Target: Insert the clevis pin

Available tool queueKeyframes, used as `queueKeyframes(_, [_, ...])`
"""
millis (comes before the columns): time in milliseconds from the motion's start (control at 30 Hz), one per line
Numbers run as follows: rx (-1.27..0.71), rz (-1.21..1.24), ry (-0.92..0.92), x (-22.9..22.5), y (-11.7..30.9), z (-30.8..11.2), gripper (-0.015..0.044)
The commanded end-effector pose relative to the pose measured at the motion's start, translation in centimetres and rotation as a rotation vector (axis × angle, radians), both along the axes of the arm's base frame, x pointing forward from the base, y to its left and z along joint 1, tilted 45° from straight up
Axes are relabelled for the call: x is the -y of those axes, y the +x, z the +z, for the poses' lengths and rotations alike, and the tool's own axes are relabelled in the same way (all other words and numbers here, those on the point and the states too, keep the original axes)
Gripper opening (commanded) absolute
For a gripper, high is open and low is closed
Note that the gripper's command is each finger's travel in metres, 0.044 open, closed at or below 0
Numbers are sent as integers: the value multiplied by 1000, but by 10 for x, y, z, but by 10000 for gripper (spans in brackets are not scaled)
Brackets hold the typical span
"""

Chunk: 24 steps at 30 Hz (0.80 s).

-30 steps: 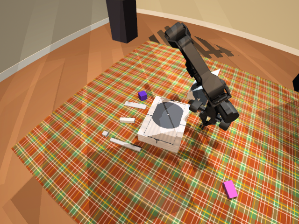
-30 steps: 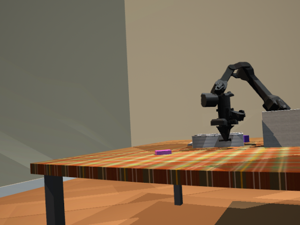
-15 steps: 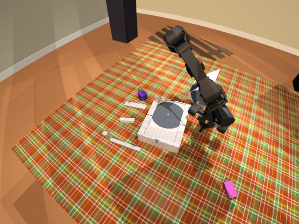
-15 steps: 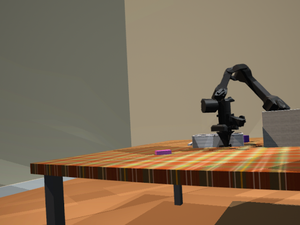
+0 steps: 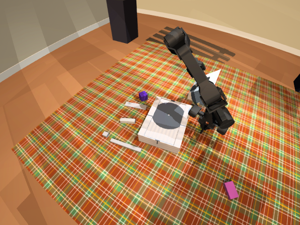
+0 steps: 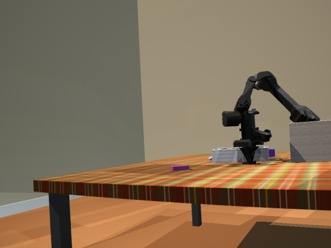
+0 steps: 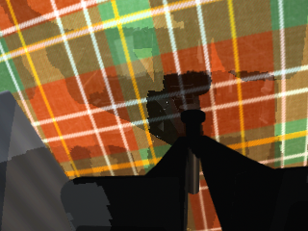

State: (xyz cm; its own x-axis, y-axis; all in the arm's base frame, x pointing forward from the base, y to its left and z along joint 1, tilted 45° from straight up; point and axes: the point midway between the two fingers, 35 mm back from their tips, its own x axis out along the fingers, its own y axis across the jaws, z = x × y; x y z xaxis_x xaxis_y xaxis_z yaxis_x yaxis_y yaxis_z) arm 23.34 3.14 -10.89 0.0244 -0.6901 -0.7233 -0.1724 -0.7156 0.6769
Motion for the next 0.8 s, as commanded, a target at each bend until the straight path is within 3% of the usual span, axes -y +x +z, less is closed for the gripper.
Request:
queueKeyframes(0, [-5,5,-4,1,-1,-1,0])
queueKeyframes(200, [0,0,0,0,0,0,157])
queueKeyframes(367, [8,-1,1,-2,0,0,160])
queueKeyframes(600, [246,235,-61,-8,-11,2,160])
queueKeyframes(767, [271,260,-67,-8,-13,3,160])
